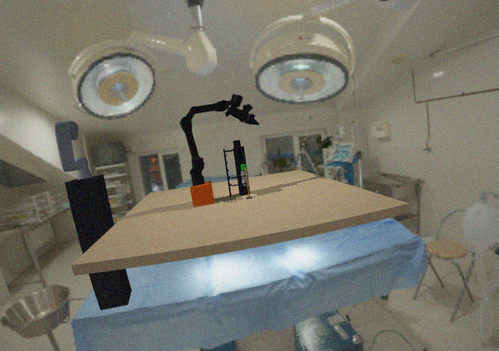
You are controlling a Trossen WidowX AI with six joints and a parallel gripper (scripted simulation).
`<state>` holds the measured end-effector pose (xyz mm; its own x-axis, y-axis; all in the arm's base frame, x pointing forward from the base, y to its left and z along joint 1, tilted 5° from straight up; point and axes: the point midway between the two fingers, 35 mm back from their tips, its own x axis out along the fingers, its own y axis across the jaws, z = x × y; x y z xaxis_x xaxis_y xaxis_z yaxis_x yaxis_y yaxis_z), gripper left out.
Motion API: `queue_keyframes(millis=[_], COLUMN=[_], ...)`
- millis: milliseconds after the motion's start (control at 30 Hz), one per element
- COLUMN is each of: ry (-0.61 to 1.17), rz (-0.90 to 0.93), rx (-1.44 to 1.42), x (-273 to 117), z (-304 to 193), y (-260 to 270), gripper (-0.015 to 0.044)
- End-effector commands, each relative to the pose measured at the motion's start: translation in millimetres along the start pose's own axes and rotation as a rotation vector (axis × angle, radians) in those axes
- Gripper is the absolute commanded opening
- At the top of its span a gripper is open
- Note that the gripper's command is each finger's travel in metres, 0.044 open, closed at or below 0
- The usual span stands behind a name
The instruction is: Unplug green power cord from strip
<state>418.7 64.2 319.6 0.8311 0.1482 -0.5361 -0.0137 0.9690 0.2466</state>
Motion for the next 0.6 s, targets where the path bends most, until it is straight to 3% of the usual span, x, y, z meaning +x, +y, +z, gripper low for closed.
queue_keyframes(millis=[0,267,567], ry=[0.140,0.393,0.611], rz=[-0.134,-0.476,-0.932], rx=[0.221,0.745,1.379], x=[16.6,16.6,-33.2], z=[-34.1,-119.9,-222.2], y=[-54.1,-160.1,-235.9], gripper=[0.0160,0.0160,0.0160])
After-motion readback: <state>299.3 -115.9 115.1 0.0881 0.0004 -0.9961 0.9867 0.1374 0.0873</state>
